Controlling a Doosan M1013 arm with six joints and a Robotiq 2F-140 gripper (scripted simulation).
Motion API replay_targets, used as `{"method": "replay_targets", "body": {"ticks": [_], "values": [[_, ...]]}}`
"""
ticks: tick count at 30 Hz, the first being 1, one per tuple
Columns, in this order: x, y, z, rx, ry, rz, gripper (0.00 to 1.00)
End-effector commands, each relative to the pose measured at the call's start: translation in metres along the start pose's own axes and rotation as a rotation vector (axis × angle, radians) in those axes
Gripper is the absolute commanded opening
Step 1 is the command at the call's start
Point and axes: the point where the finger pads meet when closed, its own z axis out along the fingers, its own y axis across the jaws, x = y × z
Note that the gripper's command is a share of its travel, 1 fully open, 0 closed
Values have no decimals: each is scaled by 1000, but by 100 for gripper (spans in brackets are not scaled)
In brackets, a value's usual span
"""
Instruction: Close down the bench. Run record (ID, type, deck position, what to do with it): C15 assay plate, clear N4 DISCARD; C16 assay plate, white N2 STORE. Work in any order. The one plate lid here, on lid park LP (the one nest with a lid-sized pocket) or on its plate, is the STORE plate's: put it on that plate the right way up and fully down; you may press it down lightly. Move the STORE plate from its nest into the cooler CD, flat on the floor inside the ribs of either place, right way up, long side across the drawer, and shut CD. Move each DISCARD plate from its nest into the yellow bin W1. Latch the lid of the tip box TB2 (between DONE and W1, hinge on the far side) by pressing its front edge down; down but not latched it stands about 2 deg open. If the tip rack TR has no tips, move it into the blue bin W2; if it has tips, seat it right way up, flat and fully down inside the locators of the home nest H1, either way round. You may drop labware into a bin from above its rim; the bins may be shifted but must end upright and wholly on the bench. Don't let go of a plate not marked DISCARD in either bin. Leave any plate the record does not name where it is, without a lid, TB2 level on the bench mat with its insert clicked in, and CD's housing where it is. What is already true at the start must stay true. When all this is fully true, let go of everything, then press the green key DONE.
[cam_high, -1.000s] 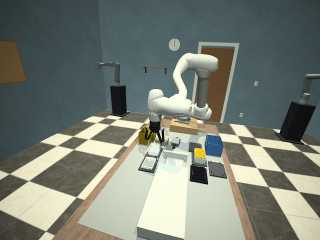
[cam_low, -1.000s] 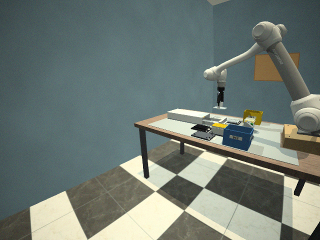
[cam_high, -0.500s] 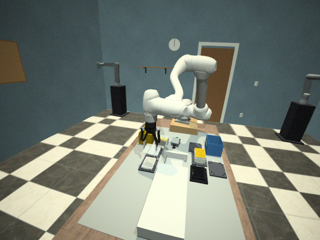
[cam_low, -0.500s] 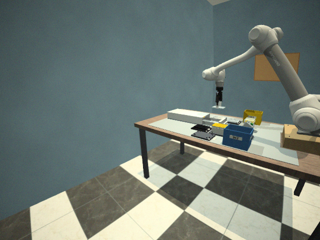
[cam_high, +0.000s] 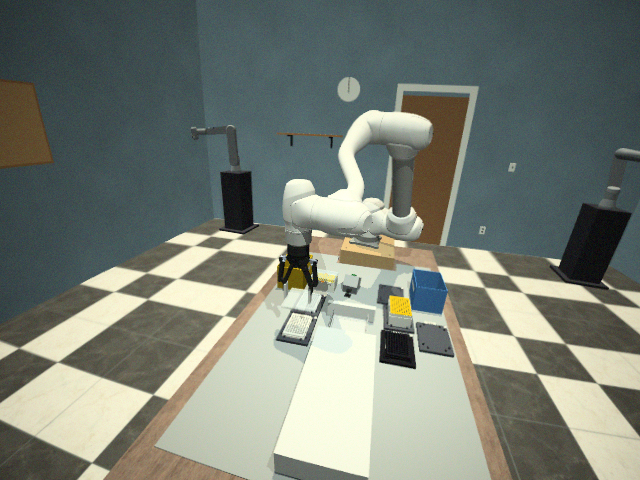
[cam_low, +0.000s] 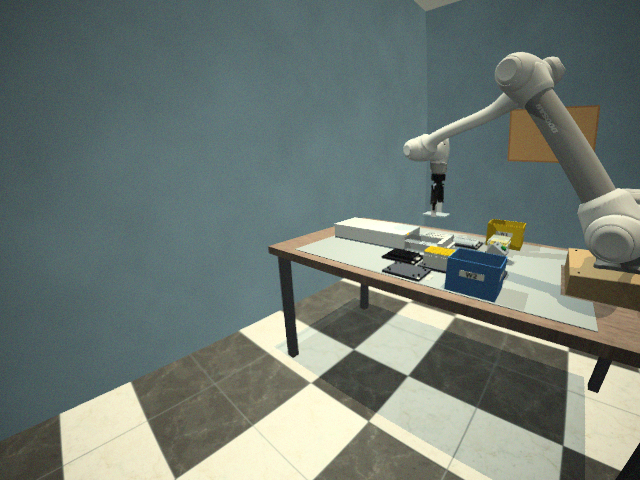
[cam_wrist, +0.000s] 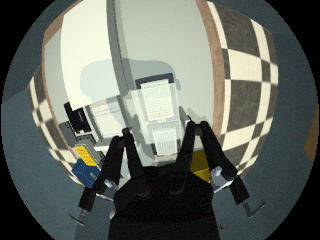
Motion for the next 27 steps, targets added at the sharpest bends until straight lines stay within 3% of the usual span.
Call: {"method": "replay_targets", "body": {"ticks": [1,27], "values": [[0,0,2,0,0,0,0],[-1,-1,33,0,0,0,0]]}}
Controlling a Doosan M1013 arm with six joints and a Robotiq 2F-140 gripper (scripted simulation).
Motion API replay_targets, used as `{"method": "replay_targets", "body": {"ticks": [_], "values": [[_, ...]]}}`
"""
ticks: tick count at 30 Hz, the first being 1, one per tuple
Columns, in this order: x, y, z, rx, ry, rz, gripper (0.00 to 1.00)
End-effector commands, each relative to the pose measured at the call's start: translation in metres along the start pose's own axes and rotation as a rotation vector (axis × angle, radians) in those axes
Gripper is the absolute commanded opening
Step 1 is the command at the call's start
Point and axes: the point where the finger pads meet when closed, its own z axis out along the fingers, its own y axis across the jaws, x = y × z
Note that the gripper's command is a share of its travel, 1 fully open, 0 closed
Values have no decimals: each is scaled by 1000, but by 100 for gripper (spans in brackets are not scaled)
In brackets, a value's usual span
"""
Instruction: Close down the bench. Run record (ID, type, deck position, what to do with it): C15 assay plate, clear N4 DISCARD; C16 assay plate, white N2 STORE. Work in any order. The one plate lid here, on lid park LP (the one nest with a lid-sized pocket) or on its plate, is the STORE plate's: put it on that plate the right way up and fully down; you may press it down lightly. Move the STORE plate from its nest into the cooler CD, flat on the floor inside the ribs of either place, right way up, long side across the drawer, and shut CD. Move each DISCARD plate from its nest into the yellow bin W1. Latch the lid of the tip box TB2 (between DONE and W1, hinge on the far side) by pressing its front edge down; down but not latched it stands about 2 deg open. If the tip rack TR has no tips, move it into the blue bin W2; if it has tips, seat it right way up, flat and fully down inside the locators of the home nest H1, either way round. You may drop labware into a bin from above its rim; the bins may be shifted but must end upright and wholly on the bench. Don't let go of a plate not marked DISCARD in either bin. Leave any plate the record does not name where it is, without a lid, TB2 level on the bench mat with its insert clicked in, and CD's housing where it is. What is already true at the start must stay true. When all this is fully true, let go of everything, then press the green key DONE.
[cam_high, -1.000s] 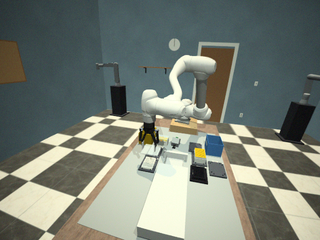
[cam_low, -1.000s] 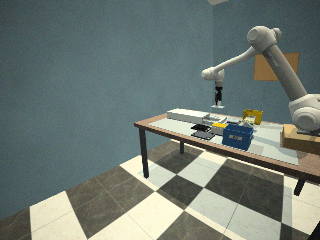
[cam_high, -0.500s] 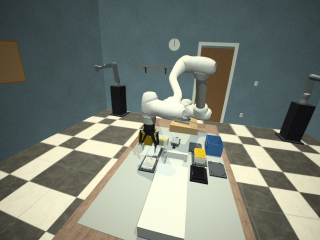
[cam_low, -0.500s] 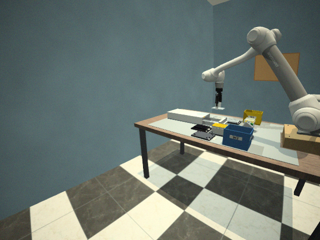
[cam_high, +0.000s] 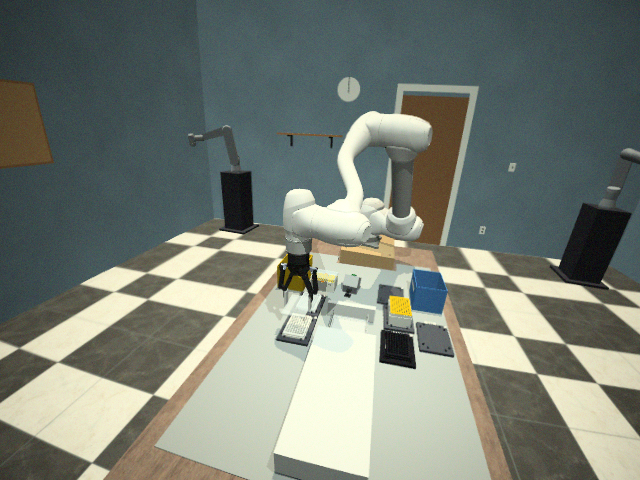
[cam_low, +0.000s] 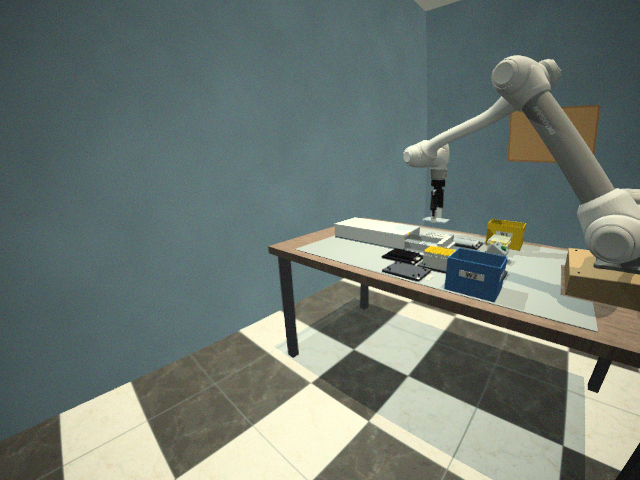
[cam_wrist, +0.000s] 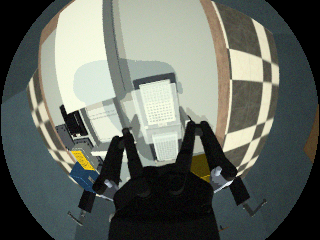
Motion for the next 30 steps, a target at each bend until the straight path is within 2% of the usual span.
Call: {"method": "replay_targets", "body": {"ticks": [1,30], "values": [[0,0,2,0,0,0,0],[0,0,38,0,0,0,0]]}}
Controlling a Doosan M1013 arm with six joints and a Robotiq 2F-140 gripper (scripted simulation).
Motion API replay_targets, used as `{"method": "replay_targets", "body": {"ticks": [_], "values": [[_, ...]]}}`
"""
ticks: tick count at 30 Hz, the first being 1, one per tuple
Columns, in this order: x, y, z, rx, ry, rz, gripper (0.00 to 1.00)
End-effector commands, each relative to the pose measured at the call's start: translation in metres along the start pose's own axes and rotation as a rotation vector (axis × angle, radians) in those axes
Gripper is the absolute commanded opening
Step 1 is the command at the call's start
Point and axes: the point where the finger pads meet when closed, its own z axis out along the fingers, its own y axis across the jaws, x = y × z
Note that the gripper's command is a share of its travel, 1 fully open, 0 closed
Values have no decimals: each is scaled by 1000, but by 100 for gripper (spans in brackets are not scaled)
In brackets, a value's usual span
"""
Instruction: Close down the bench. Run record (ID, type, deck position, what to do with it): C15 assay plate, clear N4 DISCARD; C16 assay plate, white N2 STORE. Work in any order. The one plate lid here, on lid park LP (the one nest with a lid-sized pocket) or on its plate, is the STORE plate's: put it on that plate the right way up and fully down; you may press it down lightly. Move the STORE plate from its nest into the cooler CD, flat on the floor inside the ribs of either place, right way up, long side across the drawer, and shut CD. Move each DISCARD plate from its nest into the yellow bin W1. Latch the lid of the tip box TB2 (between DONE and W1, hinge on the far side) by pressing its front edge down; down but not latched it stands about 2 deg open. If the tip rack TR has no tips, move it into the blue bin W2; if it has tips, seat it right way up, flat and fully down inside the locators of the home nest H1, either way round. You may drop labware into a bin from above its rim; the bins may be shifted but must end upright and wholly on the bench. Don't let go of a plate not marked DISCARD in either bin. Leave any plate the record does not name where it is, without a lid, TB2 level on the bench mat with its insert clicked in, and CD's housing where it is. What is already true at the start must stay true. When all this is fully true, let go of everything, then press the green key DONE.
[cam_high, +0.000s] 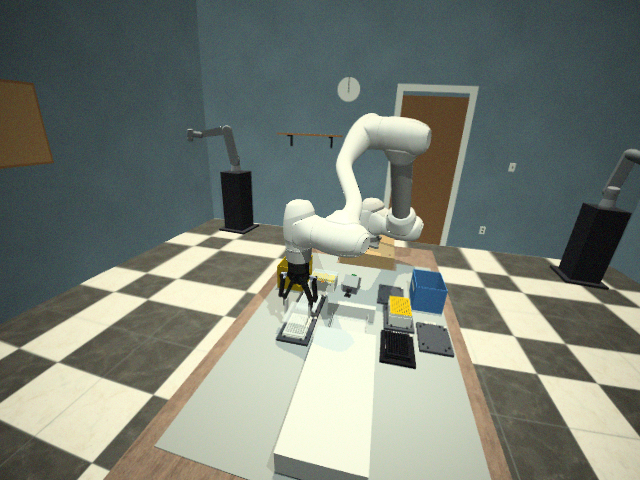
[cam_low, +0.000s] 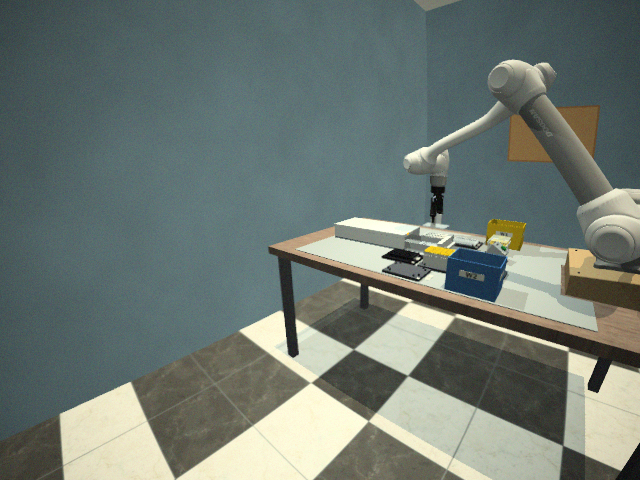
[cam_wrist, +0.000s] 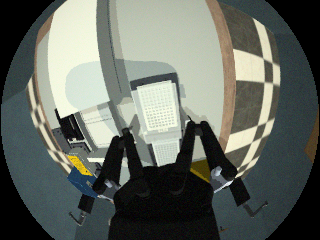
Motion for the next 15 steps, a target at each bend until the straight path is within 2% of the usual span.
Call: {"method": "replay_targets", "body": {"ticks": [1,15], "values": [[0,0,4,0,0,0,0],[0,0,20,0,0,0,0]]}}
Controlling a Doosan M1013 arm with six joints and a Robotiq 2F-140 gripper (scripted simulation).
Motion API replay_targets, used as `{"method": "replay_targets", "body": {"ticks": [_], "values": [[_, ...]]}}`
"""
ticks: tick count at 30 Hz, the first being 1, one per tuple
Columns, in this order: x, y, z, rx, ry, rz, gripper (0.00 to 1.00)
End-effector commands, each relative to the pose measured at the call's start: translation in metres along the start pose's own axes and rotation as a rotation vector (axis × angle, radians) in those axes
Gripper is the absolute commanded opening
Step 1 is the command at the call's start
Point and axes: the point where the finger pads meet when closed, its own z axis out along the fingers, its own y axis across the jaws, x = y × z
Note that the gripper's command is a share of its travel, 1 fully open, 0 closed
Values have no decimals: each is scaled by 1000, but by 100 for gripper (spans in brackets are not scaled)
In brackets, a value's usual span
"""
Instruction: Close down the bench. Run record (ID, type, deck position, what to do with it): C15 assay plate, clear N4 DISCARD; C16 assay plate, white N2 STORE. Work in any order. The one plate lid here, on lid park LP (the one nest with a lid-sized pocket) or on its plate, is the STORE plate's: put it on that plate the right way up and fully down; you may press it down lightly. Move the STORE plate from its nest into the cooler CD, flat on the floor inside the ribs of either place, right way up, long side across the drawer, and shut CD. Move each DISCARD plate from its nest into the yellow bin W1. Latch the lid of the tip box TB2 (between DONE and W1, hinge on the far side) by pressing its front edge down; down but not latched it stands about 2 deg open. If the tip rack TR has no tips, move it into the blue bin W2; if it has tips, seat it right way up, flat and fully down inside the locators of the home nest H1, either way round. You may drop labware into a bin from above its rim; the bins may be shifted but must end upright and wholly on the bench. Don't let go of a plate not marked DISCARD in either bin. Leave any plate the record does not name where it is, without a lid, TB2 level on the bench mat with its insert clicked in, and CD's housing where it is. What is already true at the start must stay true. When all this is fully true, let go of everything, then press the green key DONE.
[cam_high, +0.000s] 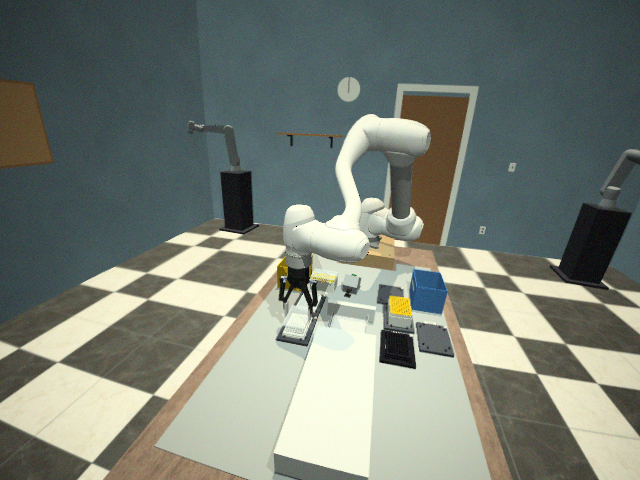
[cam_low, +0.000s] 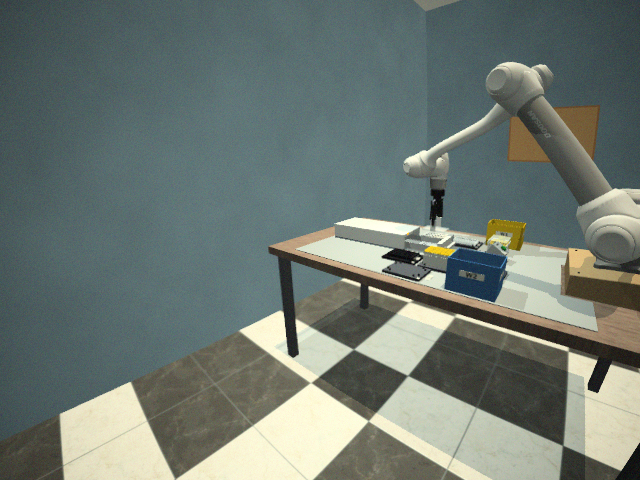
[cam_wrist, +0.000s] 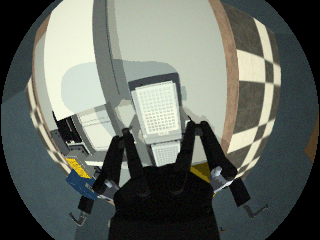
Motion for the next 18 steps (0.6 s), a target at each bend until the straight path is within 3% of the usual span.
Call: {"method": "replay_targets", "body": {"ticks": [1,18], "values": [[0,0,4,0,0,0,0],[0,0,19,0,0,0,0]]}}
